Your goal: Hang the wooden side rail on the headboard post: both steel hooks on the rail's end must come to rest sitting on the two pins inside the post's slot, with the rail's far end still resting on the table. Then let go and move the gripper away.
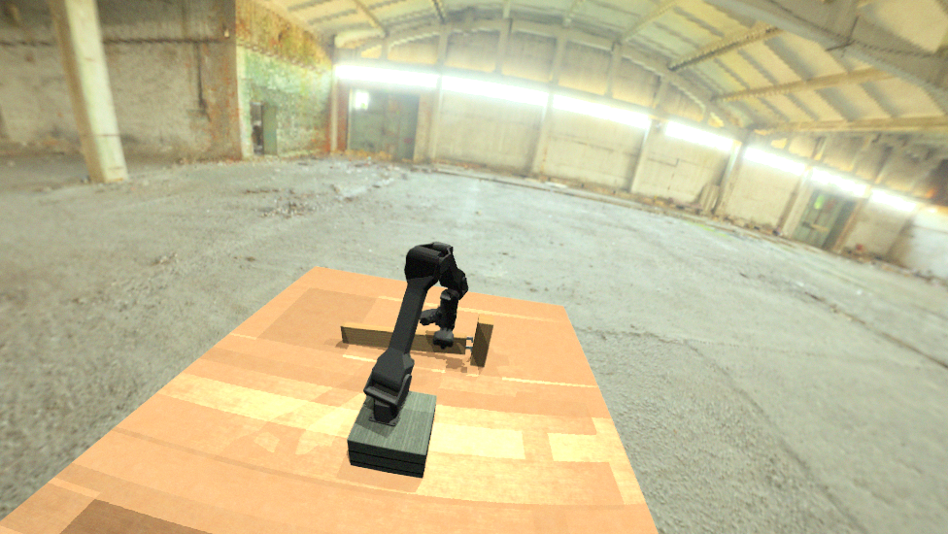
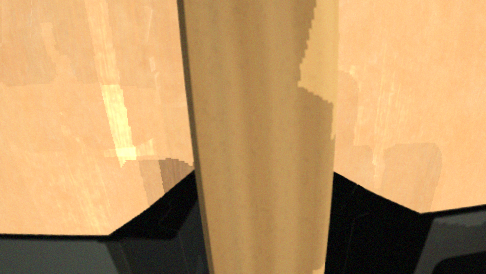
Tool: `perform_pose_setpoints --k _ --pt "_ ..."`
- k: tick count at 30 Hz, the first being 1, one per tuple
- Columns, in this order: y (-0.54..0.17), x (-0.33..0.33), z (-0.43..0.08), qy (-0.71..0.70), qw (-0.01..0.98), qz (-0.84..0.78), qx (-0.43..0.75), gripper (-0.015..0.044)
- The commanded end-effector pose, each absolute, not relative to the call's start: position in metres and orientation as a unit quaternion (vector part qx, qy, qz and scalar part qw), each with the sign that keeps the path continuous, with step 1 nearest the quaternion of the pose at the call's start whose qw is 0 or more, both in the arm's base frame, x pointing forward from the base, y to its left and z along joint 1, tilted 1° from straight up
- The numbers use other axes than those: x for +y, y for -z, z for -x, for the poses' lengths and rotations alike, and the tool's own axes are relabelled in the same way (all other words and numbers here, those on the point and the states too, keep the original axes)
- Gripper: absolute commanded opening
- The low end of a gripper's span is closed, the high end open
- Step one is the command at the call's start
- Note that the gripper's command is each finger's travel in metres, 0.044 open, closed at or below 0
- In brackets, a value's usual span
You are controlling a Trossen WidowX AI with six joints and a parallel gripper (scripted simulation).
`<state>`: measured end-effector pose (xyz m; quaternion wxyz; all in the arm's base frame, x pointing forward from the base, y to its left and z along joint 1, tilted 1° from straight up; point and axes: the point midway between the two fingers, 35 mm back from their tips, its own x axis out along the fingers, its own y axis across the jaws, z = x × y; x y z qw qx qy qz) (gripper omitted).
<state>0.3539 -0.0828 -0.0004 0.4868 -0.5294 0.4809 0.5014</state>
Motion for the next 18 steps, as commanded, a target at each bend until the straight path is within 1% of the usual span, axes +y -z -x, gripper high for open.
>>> perform_pose_setpoints --k 1,18 --pt "-0.0023 -0.0842 -0.3556 -0.5 0.486 0.533 0.479 0.0" --pt "-0.0034 -0.0861 -0.3573 -0.5 0.486 0.533 0.479 0.0"
